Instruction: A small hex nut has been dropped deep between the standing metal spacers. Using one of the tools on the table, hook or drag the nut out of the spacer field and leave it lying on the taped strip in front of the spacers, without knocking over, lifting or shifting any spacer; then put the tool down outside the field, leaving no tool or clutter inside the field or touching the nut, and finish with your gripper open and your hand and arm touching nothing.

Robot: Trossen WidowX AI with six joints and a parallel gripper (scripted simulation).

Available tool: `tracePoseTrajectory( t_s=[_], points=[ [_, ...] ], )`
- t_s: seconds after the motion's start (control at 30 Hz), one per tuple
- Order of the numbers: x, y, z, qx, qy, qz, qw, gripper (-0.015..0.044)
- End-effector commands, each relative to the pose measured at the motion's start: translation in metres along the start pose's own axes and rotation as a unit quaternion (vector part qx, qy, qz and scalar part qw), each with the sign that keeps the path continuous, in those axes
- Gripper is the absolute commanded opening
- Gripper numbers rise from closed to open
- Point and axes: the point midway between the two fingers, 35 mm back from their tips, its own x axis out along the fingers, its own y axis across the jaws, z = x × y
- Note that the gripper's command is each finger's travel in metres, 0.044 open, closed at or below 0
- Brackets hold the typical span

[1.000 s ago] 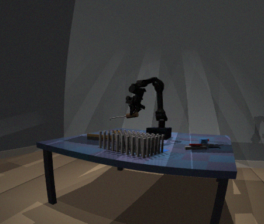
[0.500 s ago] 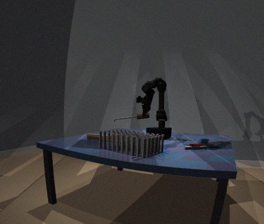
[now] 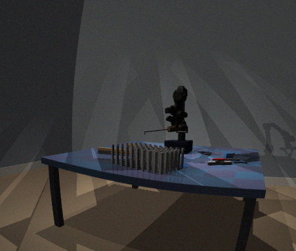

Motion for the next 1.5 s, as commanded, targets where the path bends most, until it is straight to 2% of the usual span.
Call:
tracePoseTrajectory(
  t_s=[0.0,0.27,0.5,1.17,1.37,1.47],
  points=[
    [-0.004,0.009,-0.017,-0.057,0.004,0.027,0.998,0.0],
    [-0.008,0.024,-0.058,-0.181,0.015,0.077,0.98,0.0],
    [-0.005,0.025,-0.062,-0.191,0.016,0.082,0.978,0.0],
    [0.109,0.003,-0.096,-0.193,0.015,0.083,0.978,0.0],
    [0.134,-0.014,-0.11,-0.194,0.015,0.082,0.978,0.0],
    [0.136,-0.016,-0.111,-0.193,0.015,0.083,0.978,0.0]
  ],
)
